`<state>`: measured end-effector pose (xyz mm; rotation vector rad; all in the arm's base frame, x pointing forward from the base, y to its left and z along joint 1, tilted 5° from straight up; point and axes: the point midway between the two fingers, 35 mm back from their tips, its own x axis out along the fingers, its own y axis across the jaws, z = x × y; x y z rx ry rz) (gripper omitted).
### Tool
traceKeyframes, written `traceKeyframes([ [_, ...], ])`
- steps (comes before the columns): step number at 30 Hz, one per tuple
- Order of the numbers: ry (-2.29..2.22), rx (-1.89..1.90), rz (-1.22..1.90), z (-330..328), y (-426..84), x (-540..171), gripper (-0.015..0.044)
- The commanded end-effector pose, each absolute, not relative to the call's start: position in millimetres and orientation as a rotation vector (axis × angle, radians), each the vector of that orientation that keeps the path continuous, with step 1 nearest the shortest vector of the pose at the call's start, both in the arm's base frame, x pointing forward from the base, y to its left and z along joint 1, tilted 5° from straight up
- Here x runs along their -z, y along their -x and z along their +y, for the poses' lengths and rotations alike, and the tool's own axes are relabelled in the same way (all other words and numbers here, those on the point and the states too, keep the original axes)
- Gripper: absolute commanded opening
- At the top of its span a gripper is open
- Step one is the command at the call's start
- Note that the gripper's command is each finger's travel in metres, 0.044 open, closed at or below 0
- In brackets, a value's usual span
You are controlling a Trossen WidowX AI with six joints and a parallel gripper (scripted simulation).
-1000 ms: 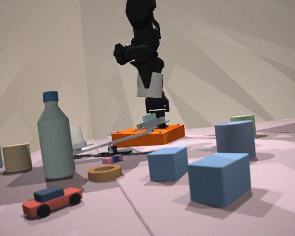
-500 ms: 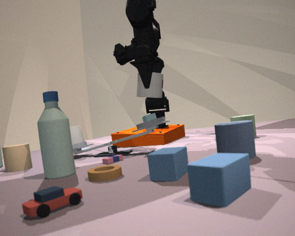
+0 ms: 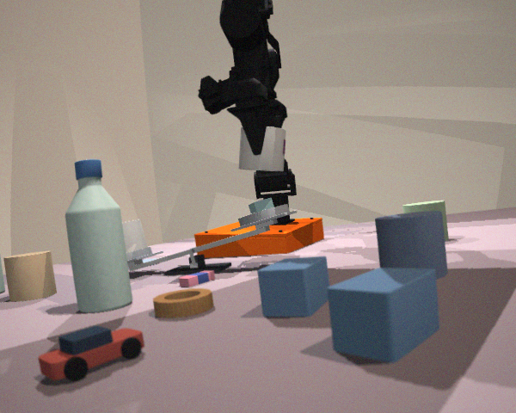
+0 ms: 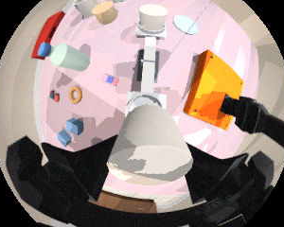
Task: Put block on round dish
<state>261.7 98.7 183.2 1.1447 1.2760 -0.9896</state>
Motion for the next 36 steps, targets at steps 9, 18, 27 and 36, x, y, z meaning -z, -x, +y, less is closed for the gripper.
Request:
traceKeyframes([
  [9,-1.144,0.986,1.277,101,-262,-182,0.0],
  [18,-1.108,0.955,1.307,158,-253,-145,0.0],
  [27,-1.154,0.965,1.29,220,-231,-106,0.0],
  [36,-1.163,0.968,1.285,230,-227,-90,0.0],
])
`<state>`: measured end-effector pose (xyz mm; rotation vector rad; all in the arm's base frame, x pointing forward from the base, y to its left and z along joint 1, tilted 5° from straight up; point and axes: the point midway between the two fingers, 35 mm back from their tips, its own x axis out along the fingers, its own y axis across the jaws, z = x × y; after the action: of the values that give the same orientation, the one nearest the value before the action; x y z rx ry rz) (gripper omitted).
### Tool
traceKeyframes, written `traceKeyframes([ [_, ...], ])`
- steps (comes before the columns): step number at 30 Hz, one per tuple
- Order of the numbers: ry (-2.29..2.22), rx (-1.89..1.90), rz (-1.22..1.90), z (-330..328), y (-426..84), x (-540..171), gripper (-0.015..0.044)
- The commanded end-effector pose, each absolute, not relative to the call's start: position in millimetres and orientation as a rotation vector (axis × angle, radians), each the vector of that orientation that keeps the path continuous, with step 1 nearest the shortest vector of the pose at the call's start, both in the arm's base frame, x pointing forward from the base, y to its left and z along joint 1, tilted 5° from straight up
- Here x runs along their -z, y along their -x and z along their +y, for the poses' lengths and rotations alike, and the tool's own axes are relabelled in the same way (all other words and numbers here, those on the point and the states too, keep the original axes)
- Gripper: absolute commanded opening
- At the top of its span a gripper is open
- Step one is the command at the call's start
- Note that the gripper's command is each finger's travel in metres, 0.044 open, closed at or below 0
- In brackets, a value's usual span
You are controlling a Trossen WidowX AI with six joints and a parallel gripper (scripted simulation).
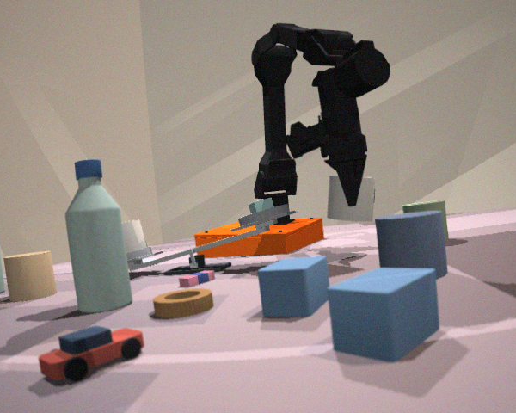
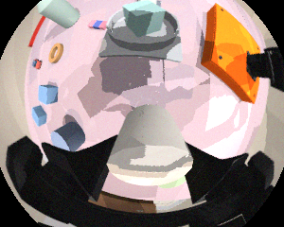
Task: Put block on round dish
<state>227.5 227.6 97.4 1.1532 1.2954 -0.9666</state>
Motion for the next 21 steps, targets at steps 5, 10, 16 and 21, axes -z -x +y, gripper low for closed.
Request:
traceKeyframes([
  [5,-1.163,0.968,1.285,232,-229,-67,0.0],
  [10,-1.163,0.968,1.285,232,-229,-60,0.0],
  [16,-1.162,0.968,1.285,232,-230,-55,0.0],
  [21,-1.162,0.968,1.285,233,-231,-46,0.0],
])
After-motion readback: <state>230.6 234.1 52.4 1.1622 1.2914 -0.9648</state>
